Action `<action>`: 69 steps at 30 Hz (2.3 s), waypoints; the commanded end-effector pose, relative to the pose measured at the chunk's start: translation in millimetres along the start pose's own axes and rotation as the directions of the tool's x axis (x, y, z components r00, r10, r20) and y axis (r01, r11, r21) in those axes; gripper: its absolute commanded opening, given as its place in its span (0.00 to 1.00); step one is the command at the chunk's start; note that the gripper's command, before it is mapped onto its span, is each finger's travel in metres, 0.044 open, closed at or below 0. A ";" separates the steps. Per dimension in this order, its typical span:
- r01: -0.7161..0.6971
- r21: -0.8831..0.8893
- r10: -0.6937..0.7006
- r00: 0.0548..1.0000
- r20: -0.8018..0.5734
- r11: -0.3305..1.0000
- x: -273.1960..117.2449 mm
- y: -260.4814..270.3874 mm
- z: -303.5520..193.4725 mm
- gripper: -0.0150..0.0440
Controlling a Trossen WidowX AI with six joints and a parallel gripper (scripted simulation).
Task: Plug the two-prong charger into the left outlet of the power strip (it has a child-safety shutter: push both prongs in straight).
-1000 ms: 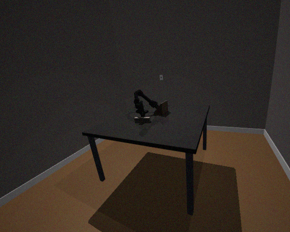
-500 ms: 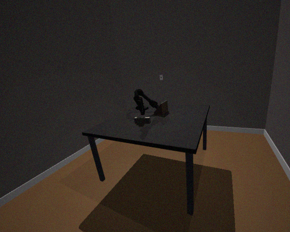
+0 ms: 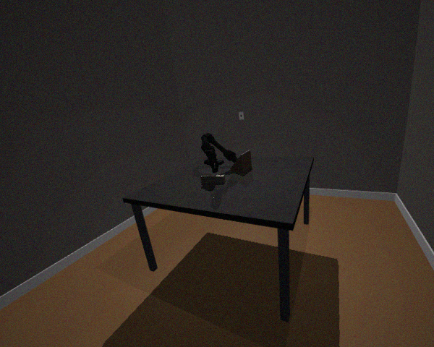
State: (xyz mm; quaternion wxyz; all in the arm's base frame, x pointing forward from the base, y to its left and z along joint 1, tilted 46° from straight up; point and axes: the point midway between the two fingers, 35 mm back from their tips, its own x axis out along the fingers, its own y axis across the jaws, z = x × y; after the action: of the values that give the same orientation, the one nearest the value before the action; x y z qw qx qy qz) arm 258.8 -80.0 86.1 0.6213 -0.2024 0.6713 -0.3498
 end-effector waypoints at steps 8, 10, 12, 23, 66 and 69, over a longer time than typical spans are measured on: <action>0.004 -0.135 -0.004 1.000 -0.001 0.991 15.8 29.2 1.3 0.25; 0.005 -0.157 -0.005 1.000 -0.001 0.988 18.7 33.8 1.3 0.25; 0.006 -0.178 -0.007 1.000 -0.001 0.984 21.5 38.5 1.3 0.25; 0.012 -0.263 -0.012 1.000 0.000 0.965 33.1 57.0 1.2 0.25; 0.012 -0.275 -0.012 1.000 0.002 0.961 31.1 73.3 46.4 0.25; 0.012 -0.275 -0.012 1.000 0.002 0.961 31.1 73.8 47.8 0.25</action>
State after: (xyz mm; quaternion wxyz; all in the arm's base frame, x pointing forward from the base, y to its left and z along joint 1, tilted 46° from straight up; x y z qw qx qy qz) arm 308.1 -63.1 11.5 0.5842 -0.2891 0.7129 -0.2589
